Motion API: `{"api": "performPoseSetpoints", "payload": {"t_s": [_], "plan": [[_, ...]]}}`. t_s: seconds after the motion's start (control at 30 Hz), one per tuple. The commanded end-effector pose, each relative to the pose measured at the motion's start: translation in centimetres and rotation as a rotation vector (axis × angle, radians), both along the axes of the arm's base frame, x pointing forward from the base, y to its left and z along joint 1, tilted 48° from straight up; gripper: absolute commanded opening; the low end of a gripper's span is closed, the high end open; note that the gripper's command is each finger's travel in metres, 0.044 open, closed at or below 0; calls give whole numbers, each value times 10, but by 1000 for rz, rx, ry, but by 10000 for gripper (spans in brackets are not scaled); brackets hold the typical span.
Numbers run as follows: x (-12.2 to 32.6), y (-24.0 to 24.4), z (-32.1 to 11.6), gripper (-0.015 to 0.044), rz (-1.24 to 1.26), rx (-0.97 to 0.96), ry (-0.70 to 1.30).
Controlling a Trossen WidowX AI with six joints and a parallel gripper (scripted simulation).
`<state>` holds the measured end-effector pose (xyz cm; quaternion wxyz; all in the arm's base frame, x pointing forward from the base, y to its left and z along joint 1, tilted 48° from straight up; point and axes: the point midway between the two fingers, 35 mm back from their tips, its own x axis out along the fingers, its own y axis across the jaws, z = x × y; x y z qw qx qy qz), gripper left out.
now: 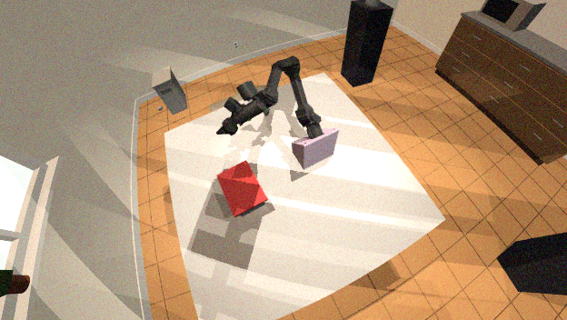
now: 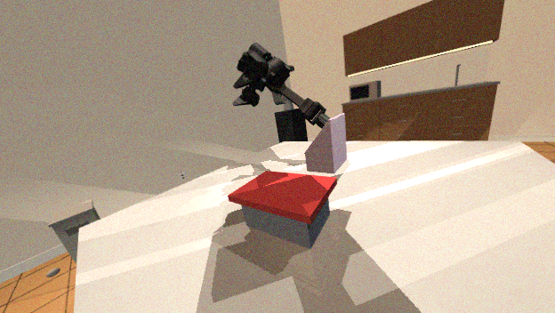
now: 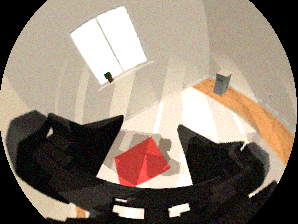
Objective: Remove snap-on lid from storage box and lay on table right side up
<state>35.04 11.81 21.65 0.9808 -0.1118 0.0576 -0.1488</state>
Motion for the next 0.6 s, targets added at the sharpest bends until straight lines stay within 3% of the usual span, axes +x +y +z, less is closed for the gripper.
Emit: {"api": "performPoseSetpoints", "payload": {"t_s": [0.0, 0.17, 0.57], "plan": [[0, 0, -3, 374, 0, 10, 1], [-13, -1, -70, 243, -23, 281, 33], [-58, -24, -174, 235, -175, 729, 82]]}}
